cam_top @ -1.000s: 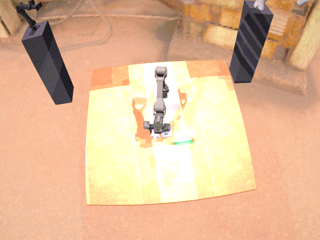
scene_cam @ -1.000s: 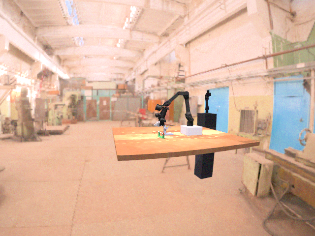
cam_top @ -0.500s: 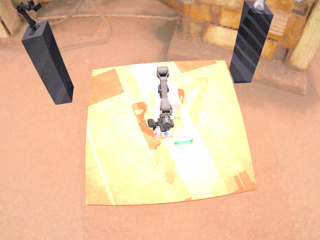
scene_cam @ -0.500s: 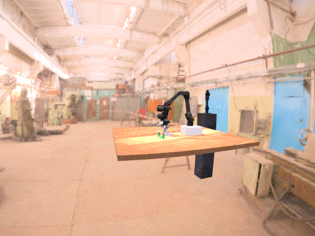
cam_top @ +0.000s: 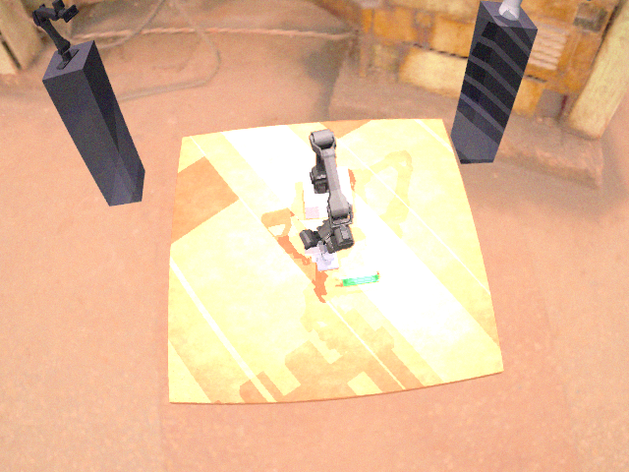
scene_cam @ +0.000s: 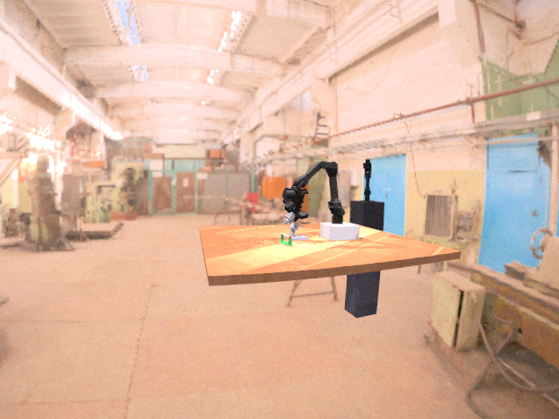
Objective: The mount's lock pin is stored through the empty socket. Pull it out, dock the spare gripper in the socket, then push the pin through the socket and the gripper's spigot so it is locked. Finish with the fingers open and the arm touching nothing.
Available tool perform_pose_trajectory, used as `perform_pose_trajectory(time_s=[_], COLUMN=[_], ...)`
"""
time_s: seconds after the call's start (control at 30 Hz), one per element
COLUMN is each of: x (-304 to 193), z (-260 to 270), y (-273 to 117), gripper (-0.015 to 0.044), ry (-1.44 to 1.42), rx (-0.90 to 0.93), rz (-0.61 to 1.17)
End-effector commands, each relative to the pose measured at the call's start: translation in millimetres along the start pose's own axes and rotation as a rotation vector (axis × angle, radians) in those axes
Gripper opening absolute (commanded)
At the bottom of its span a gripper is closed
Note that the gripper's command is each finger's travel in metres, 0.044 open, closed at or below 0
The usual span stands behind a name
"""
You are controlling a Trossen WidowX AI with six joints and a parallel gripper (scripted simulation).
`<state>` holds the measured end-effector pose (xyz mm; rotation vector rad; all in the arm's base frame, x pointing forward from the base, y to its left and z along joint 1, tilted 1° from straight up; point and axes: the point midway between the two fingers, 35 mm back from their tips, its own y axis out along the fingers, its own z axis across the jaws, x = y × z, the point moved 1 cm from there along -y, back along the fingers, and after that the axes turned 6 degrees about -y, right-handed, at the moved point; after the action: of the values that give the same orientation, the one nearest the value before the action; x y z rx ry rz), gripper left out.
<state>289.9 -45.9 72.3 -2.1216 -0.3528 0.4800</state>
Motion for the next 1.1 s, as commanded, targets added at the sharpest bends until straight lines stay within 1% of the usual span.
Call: perform_pose_trajectory(time_s=[0.0,1.07], x=[-1.9,-23.9], z=[2.9,37.4], y=[-9.0,-70.2], gripper=[0.0,0.0], ry=[-0.09,-0.881], rx=[-0.043,-0.41], rz=[0.023,0.292])
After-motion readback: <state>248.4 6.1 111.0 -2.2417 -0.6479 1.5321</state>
